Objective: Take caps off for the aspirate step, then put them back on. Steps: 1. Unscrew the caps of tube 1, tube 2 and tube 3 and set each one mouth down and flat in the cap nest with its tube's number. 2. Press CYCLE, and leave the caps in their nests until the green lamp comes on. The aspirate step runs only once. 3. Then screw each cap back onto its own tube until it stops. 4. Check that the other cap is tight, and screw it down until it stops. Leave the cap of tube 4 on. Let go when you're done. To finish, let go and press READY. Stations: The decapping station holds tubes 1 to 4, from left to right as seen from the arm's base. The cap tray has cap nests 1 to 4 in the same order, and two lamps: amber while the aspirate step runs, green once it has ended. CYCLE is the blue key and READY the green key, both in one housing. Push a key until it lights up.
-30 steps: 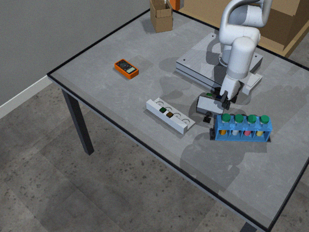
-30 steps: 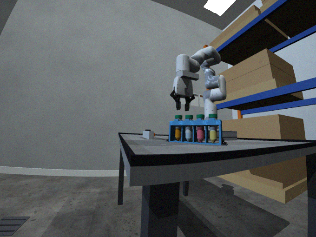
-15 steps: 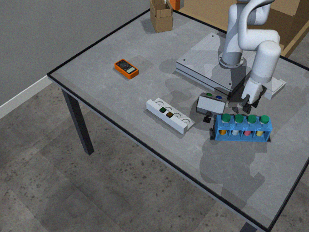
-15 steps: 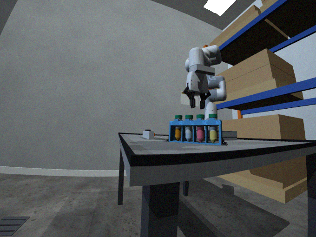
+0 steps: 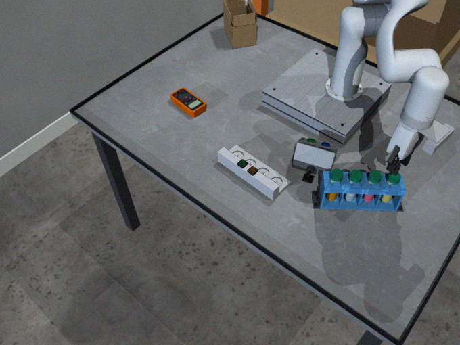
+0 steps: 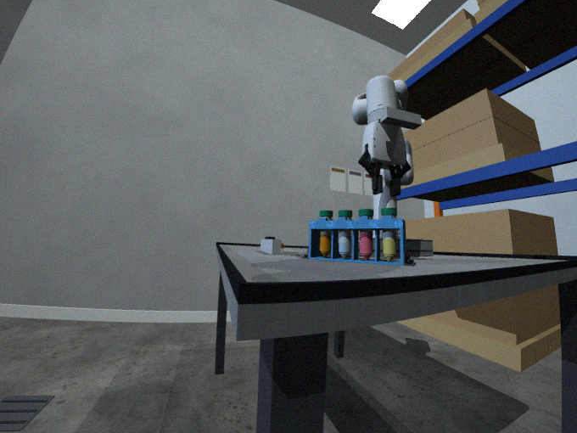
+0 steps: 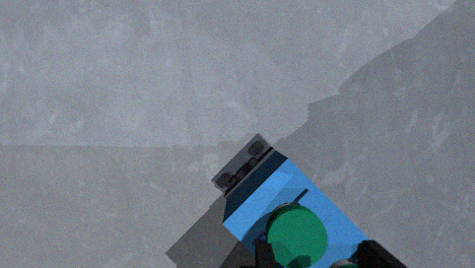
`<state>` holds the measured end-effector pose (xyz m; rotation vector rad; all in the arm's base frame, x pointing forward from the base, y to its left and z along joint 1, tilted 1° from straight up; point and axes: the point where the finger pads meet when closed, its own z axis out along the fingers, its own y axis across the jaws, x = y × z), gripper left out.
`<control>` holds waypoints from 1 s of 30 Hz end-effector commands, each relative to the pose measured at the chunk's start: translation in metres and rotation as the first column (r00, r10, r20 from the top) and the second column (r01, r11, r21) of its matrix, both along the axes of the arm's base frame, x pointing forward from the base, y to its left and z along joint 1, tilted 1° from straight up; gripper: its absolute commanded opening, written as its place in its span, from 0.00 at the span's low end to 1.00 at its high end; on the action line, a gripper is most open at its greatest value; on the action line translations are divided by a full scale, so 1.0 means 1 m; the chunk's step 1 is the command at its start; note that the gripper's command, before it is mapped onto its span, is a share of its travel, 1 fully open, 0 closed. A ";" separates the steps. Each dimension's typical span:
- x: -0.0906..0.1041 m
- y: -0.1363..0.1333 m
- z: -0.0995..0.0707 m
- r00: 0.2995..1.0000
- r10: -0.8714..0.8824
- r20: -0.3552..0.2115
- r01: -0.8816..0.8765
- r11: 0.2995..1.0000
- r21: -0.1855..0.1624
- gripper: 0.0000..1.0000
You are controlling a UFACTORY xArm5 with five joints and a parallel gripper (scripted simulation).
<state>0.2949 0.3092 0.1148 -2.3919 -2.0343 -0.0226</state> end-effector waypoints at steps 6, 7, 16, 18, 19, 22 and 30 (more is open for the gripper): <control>0.000 0.005 -0.005 1.000 -0.001 -0.005 0.001 1.000 0.009 0.46; 0.000 0.005 -0.008 1.000 -0.001 -0.005 0.001 1.000 0.009 0.46; 0.000 0.005 -0.034 1.000 -0.001 -0.005 0.001 1.000 0.009 0.46; 0.000 0.005 -0.034 1.000 -0.001 -0.005 0.001 1.000 0.009 0.46; 0.000 0.005 -0.034 1.000 -0.001 -0.005 0.001 1.000 0.009 0.46; 0.000 0.005 -0.034 1.000 -0.001 -0.005 0.001 1.000 0.009 0.46; 0.000 0.005 -0.036 1.000 -0.001 -0.005 0.001 1.000 0.009 0.46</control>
